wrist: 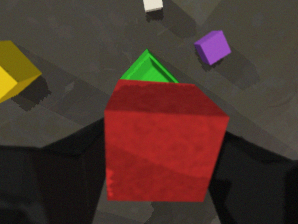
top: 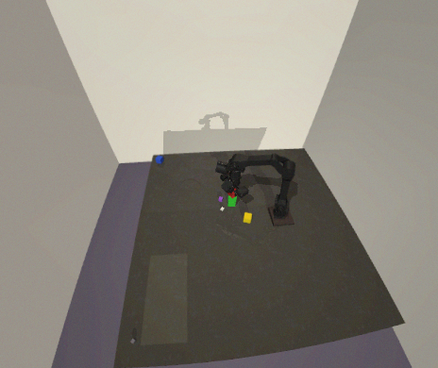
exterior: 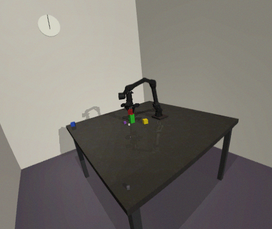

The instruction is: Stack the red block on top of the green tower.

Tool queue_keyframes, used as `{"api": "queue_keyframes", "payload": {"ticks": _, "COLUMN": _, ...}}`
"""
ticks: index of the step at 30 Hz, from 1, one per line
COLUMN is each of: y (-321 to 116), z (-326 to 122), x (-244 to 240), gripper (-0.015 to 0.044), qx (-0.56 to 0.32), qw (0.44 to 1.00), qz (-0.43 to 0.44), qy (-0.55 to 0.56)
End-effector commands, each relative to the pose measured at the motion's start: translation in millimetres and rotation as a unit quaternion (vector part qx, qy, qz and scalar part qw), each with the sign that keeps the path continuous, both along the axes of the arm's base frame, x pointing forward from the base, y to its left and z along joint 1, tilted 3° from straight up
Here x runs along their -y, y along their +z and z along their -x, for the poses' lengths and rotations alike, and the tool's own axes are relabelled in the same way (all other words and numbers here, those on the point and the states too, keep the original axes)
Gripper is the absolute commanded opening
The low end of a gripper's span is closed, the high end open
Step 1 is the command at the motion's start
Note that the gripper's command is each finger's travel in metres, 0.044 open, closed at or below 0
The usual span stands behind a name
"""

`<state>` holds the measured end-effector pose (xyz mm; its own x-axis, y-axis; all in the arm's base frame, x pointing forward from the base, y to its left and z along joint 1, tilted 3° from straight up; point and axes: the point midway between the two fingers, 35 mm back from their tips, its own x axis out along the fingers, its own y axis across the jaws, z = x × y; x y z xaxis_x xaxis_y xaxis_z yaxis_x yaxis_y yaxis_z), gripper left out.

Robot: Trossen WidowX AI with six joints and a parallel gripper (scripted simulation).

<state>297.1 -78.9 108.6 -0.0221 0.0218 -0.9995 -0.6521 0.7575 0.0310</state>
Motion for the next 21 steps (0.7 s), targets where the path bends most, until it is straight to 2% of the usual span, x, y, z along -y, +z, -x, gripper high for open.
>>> {"api": "queue_keyframes", "payload": {"ticks": 1, "y": -0.1, "z": -0.1, "x": 0.0, "gripper": 0.0315, "qx": 0.000, "qw": 1.000, "qz": 0.000, "qy": 0.000}}
{"api": "queue_keyframes", "payload": {"ticks": 6, "y": -0.1, "z": -0.1, "x": 0.0, "gripper": 0.0440, "qx": 0.000, "qw": 1.000, "qz": 0.000, "qy": 0.000}}
{"api": "queue_keyframes", "payload": {"ticks": 21, "y": -0.1, "z": -0.1, "x": 0.0, "gripper": 0.0440, "qx": 0.000, "qw": 1.000, "qz": 0.000, "qy": 0.000}}
